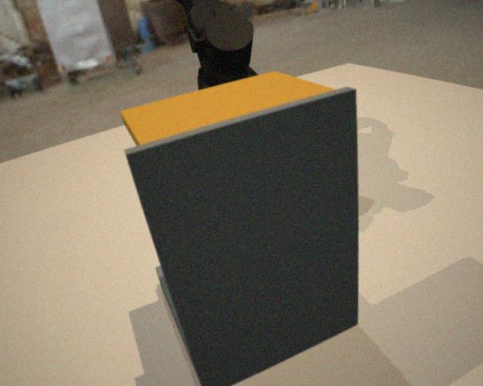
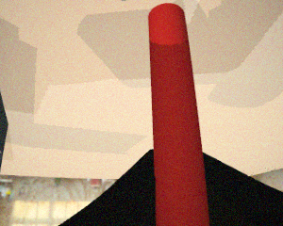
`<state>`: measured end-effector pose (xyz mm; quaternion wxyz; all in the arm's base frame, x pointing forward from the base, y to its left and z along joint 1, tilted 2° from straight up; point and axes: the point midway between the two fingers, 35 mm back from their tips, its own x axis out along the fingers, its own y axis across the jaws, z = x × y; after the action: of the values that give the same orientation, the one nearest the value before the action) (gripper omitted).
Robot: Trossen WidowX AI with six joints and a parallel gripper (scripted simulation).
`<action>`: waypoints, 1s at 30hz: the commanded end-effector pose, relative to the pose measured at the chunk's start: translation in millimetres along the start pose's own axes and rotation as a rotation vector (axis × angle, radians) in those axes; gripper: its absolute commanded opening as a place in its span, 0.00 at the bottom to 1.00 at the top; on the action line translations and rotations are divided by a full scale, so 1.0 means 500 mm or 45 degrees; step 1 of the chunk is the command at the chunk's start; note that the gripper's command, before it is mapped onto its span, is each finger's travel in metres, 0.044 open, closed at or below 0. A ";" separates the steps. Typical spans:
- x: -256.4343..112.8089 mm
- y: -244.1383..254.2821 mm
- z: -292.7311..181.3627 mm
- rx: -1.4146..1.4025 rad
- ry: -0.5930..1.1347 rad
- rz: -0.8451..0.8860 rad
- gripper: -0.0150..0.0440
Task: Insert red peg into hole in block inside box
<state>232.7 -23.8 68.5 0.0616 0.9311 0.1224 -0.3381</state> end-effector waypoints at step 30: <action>-0.036 0.064 -0.053 0.064 0.012 0.093 0.25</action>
<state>241.1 -47.7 99.6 0.0514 0.9371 0.0842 -0.3347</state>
